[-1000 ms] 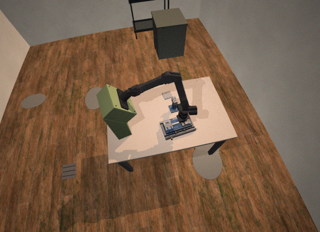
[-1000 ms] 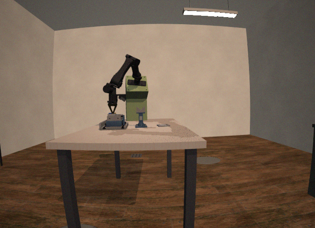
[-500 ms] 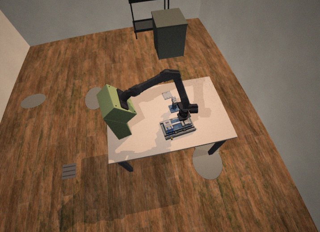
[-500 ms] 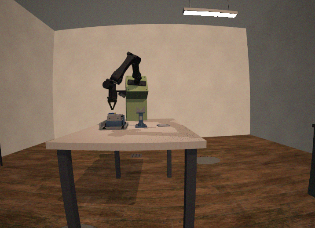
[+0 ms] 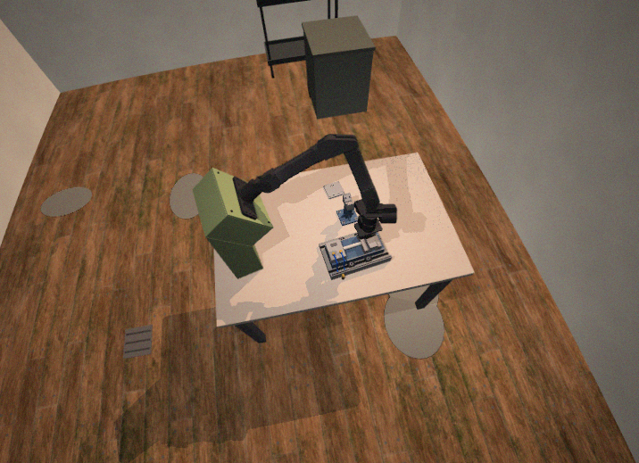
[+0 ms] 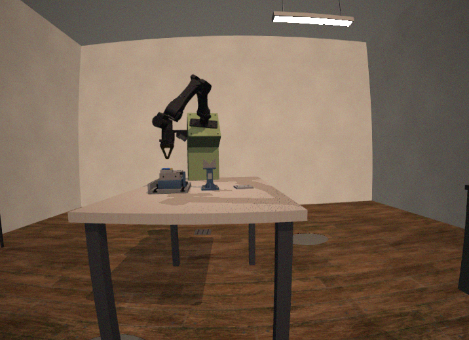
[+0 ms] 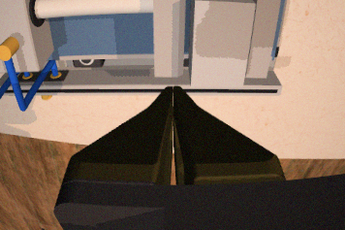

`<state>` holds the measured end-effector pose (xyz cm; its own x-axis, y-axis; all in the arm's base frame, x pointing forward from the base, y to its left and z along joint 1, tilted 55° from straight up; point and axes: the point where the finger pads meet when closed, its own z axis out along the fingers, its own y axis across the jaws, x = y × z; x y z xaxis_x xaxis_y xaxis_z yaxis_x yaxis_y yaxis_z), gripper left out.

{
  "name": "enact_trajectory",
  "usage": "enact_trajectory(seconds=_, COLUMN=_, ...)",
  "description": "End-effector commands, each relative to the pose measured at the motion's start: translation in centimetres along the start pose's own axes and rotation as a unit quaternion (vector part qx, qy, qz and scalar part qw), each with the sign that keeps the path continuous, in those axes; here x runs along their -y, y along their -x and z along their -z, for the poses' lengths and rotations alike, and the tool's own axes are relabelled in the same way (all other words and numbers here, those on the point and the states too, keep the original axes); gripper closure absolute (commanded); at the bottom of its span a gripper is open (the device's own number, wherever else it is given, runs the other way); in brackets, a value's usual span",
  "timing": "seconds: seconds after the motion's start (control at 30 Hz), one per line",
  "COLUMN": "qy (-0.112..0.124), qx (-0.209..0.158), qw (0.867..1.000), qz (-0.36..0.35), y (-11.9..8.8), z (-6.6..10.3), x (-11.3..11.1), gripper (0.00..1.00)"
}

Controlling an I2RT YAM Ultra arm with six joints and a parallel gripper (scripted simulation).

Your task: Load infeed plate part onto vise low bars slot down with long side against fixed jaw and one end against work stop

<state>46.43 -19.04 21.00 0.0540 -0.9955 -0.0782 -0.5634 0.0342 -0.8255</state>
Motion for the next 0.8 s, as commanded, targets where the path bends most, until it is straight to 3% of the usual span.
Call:
enact_trajectory(seconds=0.0, qy=0.006, qx=0.002, qw=1.0, qz=-0.006, y=-0.2, z=1.1, x=-0.6, gripper=1.0)
enact_trajectory(seconds=0.53, qy=0.007, qx=0.002, qw=1.0, qz=-0.008, y=-0.2, z=1.1, x=-0.7, gripper=1.0)
enact_trajectory(seconds=0.63, qy=0.0, qx=-0.001, qw=1.0, qz=-0.02, y=-0.7, z=1.0, x=0.3, gripper=1.0)
enact_trajectory(seconds=0.77, qy=0.005, qx=0.001, qw=0.999, qz=-0.05, y=-0.9, z=0.5, x=0.0, gripper=1.0)
